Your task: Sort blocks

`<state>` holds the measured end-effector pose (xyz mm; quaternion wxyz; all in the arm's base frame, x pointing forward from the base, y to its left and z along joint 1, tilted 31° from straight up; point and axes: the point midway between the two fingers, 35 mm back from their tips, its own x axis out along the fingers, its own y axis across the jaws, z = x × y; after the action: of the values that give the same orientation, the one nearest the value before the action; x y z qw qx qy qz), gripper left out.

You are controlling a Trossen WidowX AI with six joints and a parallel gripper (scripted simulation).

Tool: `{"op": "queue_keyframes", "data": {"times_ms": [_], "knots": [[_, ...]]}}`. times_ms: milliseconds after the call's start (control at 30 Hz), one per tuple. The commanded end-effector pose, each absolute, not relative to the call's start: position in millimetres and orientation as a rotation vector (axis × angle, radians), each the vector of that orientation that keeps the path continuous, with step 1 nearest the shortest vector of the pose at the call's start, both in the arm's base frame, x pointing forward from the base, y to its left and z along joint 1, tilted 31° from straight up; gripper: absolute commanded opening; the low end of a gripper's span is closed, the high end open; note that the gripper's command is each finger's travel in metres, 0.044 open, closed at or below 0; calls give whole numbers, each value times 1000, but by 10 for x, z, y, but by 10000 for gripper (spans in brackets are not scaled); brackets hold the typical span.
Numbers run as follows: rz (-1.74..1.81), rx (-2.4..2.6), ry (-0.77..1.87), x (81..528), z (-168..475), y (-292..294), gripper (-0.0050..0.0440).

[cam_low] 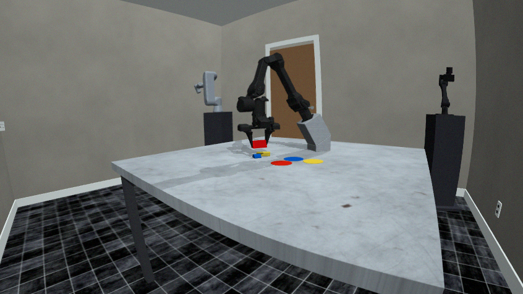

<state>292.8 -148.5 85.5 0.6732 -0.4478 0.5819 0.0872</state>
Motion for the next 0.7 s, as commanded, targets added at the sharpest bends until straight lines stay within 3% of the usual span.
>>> {"op": "queue_keyframes", "data": {"times_ms": [0,667], "knots": [[189,-1010,1245,2979,1093,-1387,270],[179,-1011,1236,2750,1533,-1195,270]]}}
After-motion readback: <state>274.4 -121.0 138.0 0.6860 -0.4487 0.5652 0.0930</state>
